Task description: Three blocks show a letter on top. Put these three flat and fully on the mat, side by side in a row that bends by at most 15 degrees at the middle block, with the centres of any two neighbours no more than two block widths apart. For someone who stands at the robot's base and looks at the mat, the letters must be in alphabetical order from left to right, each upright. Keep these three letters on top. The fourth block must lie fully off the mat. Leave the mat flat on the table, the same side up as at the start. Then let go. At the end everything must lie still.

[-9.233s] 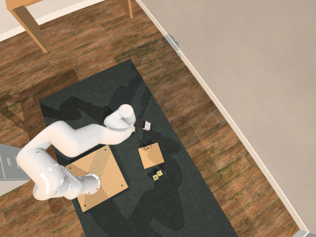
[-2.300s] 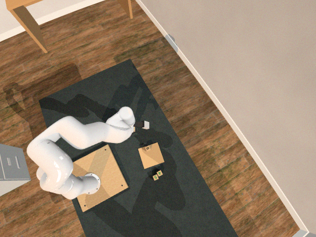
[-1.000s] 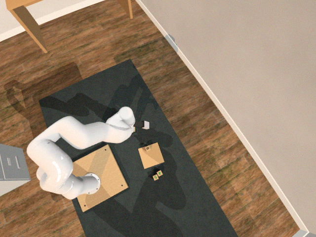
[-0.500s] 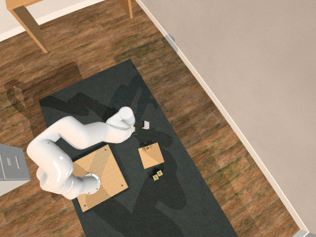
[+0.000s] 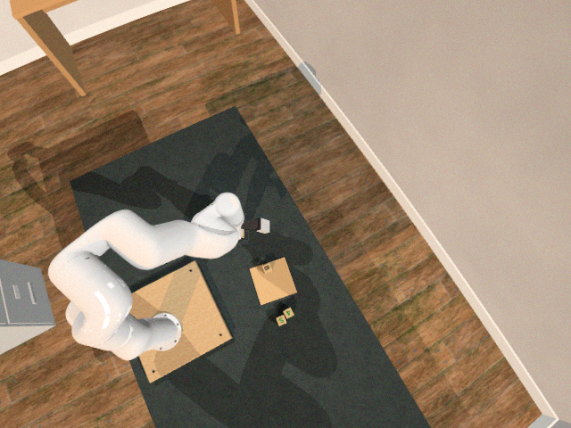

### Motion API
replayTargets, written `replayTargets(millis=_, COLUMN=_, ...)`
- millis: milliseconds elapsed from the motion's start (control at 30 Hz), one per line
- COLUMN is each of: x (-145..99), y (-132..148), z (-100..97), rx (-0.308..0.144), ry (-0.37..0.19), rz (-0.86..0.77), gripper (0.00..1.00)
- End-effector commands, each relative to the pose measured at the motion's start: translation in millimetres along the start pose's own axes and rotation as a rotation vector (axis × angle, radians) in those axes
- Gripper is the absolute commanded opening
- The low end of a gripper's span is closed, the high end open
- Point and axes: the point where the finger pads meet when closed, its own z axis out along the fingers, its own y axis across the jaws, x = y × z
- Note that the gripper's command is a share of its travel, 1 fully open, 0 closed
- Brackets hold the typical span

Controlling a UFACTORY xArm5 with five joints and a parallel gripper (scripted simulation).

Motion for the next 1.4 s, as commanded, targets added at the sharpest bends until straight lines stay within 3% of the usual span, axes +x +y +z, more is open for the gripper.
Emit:
replayTargets(millis=0, x=1, y=-1, z=-1.2, rx=0.003, ry=0.002, rz=0.000, gripper=0.69)
replayTargets(millis=733, x=1, y=-1, z=0.0, rx=0.003, ry=0.002, rz=0.000, gripper=0.69)
replayTargets(millis=1367, x=1, y=-1, z=28.9, rx=0.003, ry=0.002, rz=0.000, gripper=0.69)
